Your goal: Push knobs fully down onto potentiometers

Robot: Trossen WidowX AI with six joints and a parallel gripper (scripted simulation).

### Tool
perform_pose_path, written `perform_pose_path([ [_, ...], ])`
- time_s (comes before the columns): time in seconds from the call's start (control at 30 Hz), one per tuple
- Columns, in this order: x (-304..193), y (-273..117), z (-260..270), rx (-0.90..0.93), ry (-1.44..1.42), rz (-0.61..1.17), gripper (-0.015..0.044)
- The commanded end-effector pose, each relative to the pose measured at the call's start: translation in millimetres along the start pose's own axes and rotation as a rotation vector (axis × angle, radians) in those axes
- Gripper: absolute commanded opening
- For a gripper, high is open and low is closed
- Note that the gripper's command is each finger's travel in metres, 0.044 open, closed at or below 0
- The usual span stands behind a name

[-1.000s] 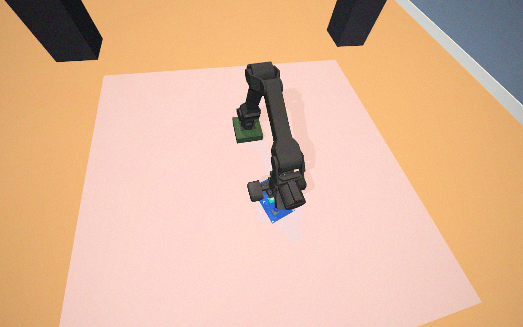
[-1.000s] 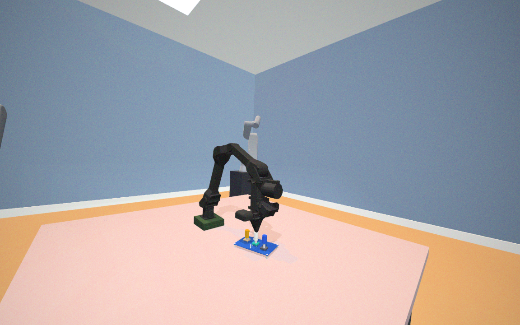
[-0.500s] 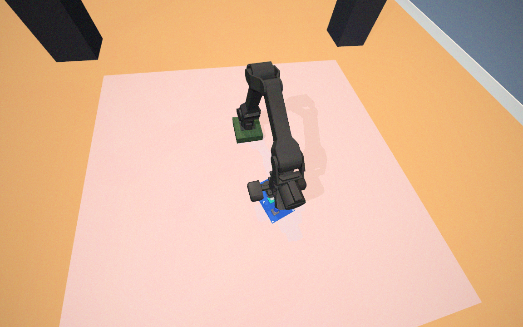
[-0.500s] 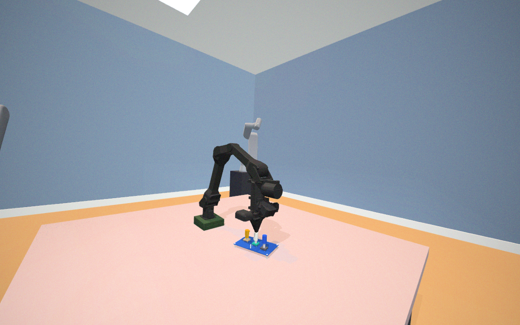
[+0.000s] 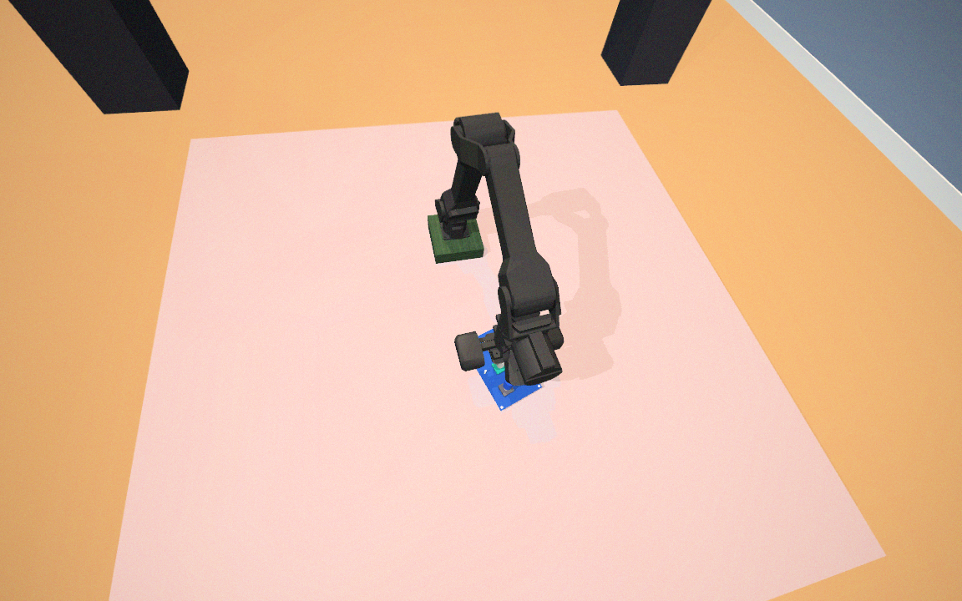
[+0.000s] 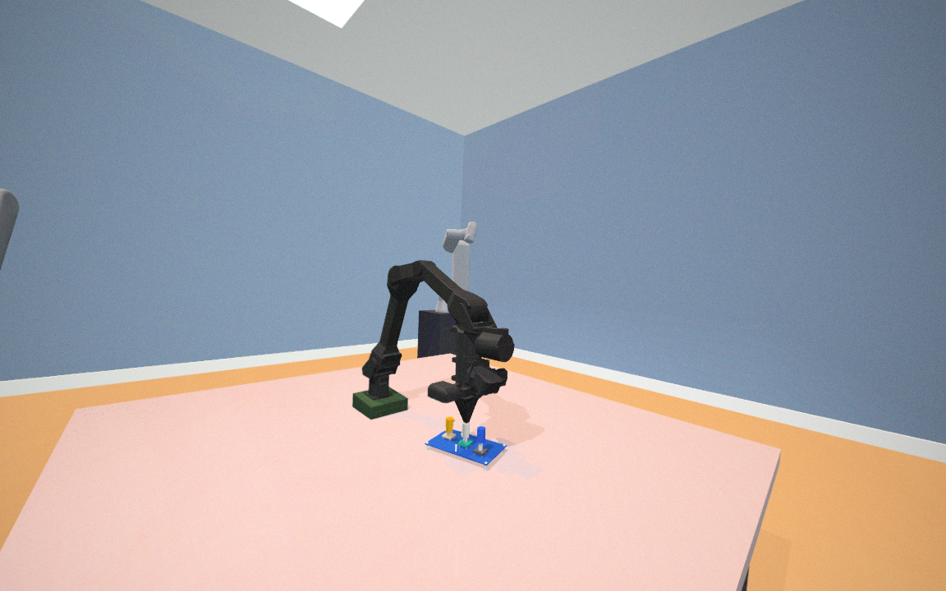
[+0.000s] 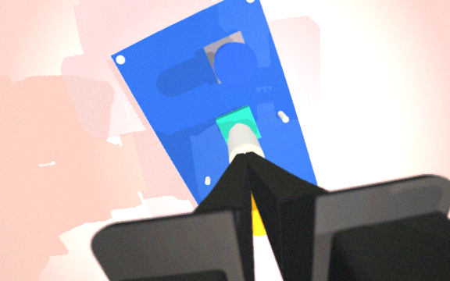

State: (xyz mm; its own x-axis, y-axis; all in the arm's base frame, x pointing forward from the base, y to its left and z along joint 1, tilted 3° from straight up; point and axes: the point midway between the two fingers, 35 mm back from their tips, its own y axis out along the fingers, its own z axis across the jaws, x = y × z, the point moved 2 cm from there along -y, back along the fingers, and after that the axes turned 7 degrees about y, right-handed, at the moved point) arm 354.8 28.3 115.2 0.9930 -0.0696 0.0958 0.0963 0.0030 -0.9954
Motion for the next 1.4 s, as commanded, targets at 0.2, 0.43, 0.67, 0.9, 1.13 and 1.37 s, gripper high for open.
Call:
perform_pose_path([
  [0.2,0.9,4.7,-0.5,-0.003,0.003,0.0,0.0],
  [0.43,0.9,5.3,-0.5,-0.003,0.003,0.0,0.0],
  [0.67,0.9,6.7,-0.5,-0.003,0.003,0.0,0.0],
  [0.9,0.9,6.9,-0.5,-0.003,0.003,0.0,0.0],
  [1.13,0.9,8.7,-0.6,-0.003,0.003,0.0,0.0],
  [1.37,0.9,8.7,-0.6,-0.003,0.003,0.0,0.0],
])
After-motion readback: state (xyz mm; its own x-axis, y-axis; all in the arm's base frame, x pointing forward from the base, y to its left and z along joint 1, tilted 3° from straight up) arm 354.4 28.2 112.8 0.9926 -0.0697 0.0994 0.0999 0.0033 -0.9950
